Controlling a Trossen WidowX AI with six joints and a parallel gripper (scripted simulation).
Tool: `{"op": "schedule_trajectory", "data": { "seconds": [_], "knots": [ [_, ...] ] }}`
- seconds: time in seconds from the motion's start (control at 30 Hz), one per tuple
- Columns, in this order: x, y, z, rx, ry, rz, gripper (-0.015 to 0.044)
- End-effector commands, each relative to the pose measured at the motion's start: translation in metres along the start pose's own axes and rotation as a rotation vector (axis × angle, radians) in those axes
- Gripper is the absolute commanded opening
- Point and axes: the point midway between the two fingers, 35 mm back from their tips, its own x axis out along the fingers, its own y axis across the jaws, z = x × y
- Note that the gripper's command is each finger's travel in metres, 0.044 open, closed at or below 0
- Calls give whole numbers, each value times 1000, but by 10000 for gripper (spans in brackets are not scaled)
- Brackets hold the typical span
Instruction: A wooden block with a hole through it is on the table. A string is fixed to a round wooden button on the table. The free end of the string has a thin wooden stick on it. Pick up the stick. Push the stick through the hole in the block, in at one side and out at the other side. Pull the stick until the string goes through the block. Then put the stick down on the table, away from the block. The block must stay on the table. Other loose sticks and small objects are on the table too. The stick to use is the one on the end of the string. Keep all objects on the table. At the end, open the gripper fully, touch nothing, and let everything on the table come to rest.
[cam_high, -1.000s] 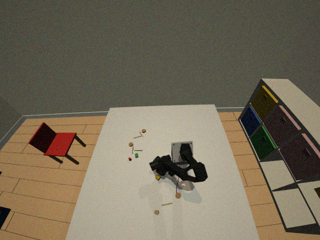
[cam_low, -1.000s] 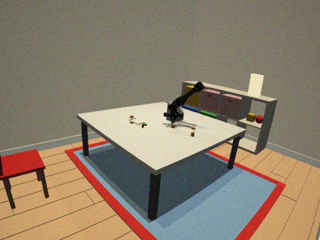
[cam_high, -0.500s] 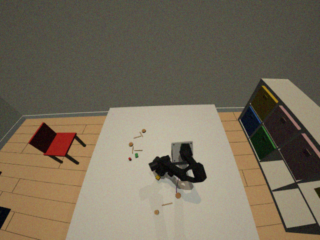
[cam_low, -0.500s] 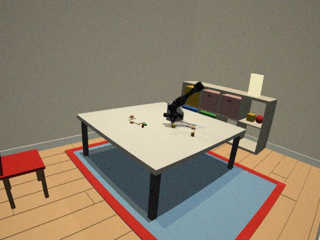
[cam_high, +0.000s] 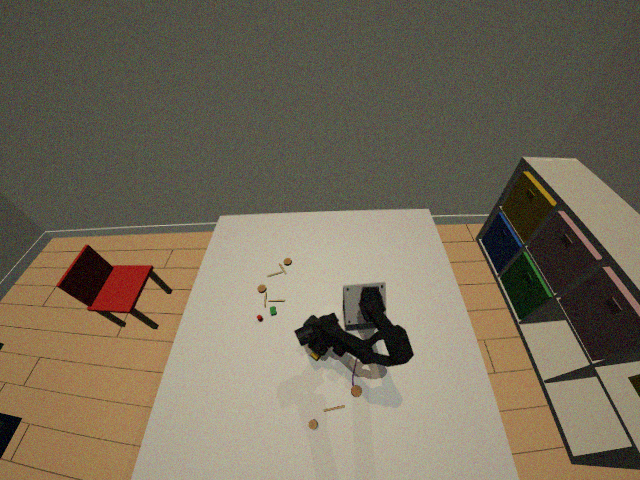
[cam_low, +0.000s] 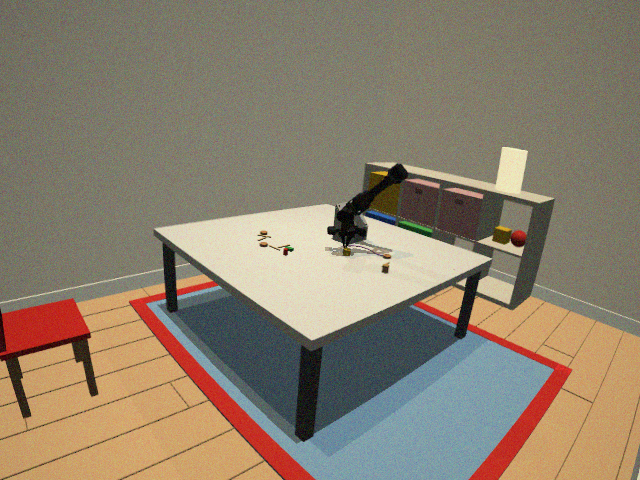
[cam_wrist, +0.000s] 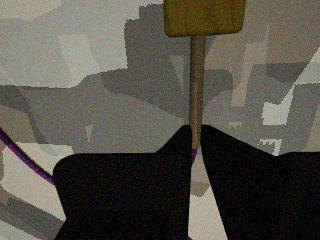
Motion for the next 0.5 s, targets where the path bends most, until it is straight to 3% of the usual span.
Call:
{"op": "schedule_trajectory", "data": {
  "seconds": [0.0,0.47],
  "knots": [
    [-1,-1,6,0,-4,-5,0],
    [-1,-1,18,0,-4,-5,0]
  ]
}}
